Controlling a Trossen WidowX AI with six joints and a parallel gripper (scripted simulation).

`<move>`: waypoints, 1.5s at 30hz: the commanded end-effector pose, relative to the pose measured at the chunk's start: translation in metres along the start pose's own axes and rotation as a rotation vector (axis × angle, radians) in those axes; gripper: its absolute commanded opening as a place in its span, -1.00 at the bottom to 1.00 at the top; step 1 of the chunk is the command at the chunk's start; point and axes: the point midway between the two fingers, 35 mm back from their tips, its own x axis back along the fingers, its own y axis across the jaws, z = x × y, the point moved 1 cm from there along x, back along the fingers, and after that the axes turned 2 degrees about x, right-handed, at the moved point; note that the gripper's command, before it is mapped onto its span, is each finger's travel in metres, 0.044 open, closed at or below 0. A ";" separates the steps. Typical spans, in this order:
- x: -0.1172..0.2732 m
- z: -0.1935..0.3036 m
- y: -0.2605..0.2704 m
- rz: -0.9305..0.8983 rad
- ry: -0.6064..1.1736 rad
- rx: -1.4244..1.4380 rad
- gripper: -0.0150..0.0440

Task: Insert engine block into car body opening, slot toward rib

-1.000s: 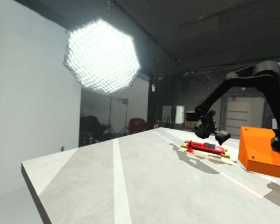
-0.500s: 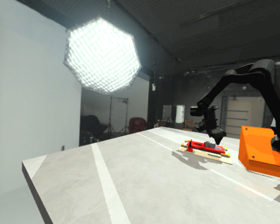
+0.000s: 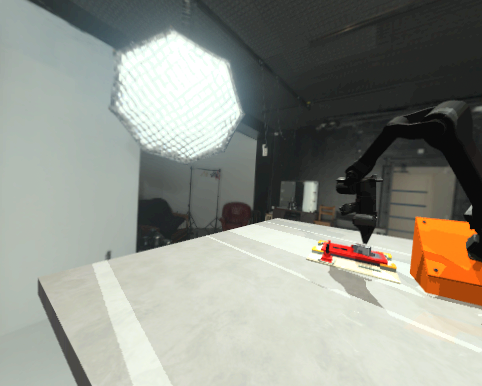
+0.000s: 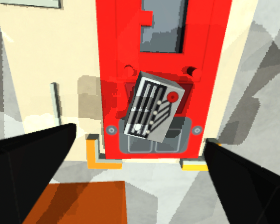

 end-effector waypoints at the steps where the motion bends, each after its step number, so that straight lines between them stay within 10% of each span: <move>1: 0.007 -0.004 -0.004 -0.065 -0.053 -0.126 1.00; 40: -0.034 -0.009 -0.010 -0.090 -0.068 -0.169 1.00; 45: -0.034 -0.009 -0.010 -0.090 -0.068 -0.169 0.56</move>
